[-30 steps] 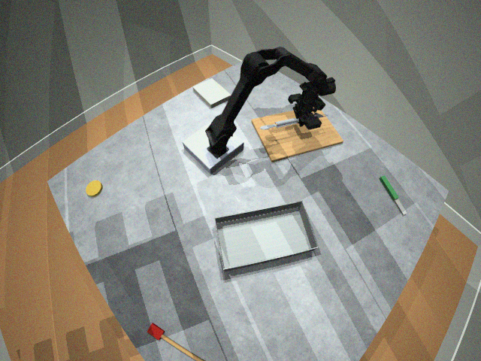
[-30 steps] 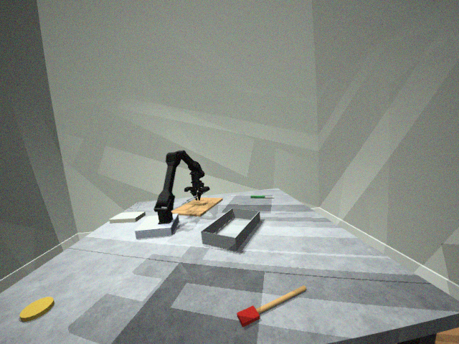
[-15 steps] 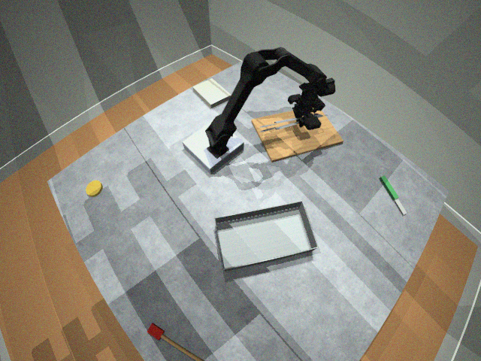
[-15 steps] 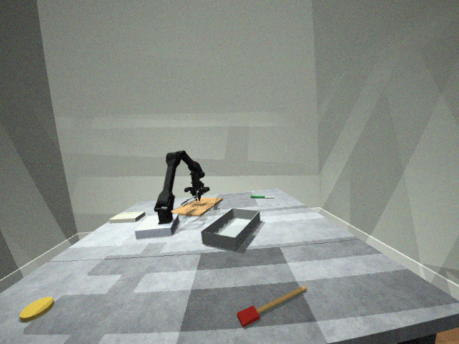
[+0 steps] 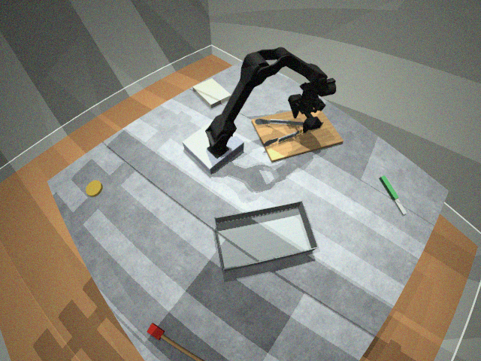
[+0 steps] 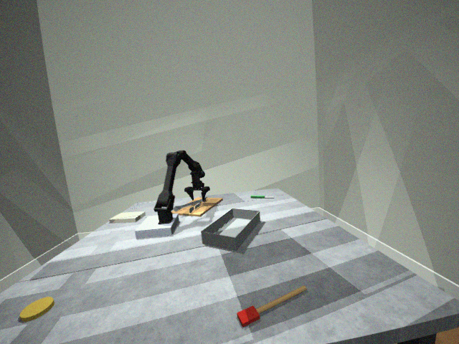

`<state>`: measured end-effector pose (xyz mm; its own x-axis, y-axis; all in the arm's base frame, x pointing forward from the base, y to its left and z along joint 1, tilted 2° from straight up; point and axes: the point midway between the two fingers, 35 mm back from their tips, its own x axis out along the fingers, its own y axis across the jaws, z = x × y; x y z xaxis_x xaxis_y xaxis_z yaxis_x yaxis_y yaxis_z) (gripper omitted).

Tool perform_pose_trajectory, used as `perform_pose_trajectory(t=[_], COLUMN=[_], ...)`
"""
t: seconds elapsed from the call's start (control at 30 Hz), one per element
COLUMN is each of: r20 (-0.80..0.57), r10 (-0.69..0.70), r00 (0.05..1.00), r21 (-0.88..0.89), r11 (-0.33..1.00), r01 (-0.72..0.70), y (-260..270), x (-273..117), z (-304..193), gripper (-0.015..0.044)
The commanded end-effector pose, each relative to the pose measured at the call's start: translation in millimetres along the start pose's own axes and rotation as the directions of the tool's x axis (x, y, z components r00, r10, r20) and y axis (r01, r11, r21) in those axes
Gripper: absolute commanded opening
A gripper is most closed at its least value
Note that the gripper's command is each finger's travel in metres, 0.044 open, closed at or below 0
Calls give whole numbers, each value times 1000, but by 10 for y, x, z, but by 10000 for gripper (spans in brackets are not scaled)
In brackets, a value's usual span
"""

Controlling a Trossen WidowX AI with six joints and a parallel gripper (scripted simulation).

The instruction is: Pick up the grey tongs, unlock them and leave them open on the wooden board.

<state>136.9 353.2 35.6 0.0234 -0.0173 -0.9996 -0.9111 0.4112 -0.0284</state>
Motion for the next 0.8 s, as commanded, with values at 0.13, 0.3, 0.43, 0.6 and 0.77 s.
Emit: perform_pose_trajectory(t=[0.13, 0.3, 0.43, 0.6, 0.77], r20=[23, 13, 11, 16, 41], r10=[-4, -7, -7, -9, -18], r00=[1000, 1000, 1000, 1000, 999], r21=[2, 2, 2, 1, -2], r11=[1000, 1000, 1000, 1000, 1000], r01=[4, 7, 7, 9, 18], y=[-707, -1392, -1479, -1480, -1481], x=[-529, -1051, -1121, -1182, -1513], z=[150, 28, -7, -12, -63], gripper=[440, 440, 440, 440, 440])
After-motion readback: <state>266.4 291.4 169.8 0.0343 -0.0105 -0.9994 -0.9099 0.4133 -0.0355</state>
